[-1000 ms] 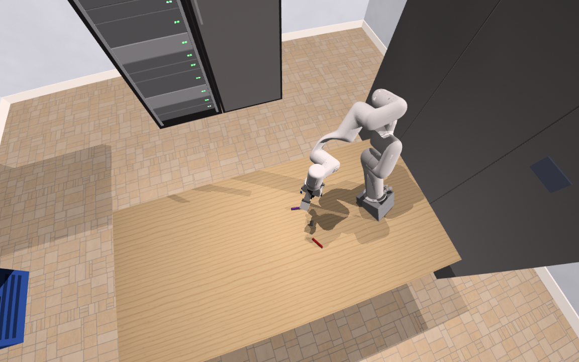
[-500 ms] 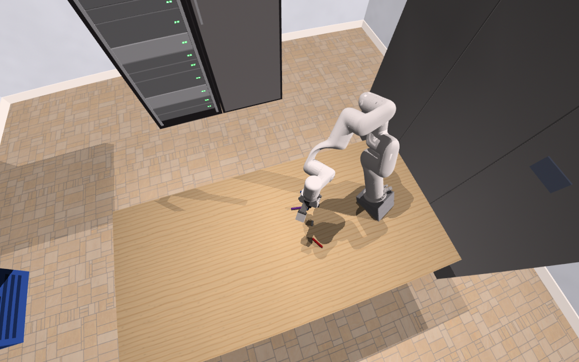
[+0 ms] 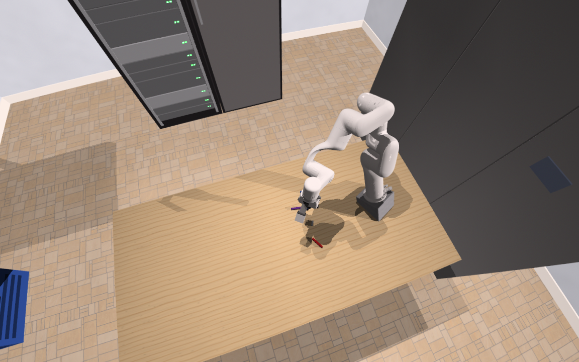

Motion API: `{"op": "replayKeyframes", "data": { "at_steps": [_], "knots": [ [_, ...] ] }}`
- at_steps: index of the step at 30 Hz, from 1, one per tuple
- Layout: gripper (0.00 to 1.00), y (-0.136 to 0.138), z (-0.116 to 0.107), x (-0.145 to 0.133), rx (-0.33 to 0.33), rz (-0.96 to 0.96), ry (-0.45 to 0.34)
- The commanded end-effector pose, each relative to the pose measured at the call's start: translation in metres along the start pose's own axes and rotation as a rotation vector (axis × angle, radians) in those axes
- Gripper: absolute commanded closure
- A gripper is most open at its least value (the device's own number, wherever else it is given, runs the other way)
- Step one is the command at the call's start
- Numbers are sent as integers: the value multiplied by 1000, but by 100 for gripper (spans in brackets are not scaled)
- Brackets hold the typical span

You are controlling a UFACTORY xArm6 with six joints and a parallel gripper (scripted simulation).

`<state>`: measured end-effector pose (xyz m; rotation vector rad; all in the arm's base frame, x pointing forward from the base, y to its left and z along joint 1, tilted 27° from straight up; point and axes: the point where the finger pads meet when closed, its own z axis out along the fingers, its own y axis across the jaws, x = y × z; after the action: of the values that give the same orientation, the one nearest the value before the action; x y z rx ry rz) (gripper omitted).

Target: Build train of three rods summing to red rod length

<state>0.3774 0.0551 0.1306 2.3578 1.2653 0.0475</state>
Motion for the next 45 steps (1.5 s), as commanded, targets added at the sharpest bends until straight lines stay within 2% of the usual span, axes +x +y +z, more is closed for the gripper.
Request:
{"op": "replayKeyframes", "data": {
  "at_steps": [1, 23, 45],
  "knots": [
    [96, 1, 4, 1, -1, 0, 2],
    [96, 1, 80, 1, -1, 0, 2],
    [96, 1, 85, 1, -1, 0, 2]
  ]
}}
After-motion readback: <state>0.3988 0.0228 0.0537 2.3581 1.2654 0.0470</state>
